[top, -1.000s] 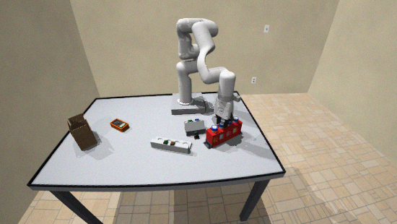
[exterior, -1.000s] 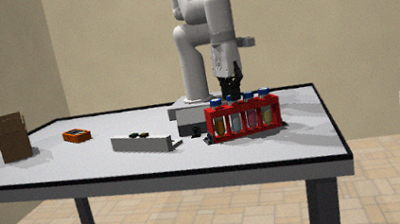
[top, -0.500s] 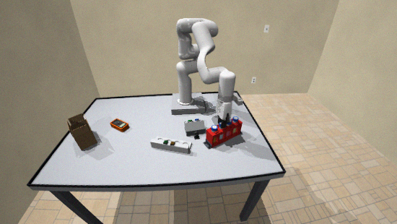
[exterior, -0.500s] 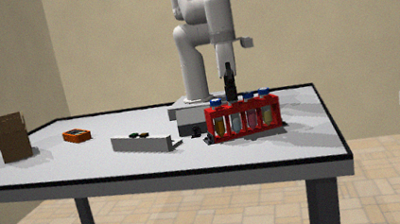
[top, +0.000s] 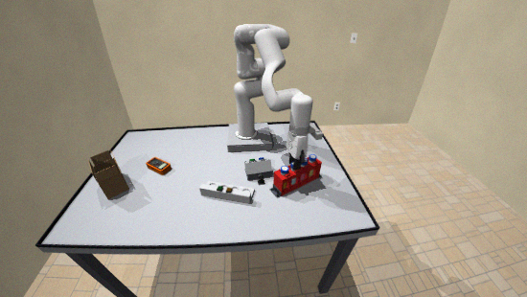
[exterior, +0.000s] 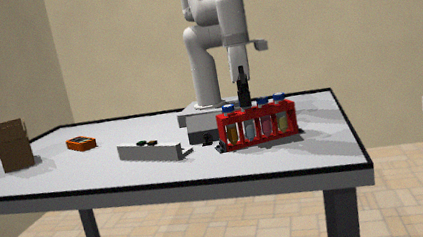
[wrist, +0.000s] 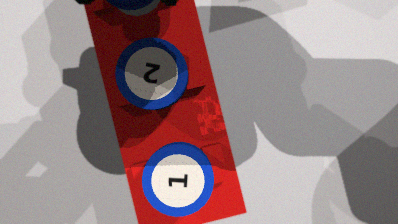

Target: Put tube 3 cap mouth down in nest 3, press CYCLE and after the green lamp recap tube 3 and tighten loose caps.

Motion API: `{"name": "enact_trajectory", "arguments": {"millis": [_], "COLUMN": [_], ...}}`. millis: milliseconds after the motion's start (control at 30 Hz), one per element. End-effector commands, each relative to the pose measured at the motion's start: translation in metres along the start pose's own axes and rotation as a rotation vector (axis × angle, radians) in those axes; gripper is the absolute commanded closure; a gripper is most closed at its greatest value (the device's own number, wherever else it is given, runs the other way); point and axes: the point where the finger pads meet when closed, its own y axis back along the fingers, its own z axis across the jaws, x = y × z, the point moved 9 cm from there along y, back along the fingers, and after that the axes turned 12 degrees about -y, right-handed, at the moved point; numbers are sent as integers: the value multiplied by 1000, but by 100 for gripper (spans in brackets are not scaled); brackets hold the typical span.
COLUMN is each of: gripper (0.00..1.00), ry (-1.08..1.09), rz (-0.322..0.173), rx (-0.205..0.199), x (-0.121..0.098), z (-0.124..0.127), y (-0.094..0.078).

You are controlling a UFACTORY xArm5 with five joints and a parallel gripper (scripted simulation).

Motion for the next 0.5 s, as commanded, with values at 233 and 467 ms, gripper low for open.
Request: {"name": "enact_trajectory", "arguments": {"millis": [233, 467], "gripper": [100, 100], "ry": [390, 514], "rz": [13, 13], "rx": [-2, -3], "x": [0, 0], "z": [2, 2], "y": [2, 2]}}
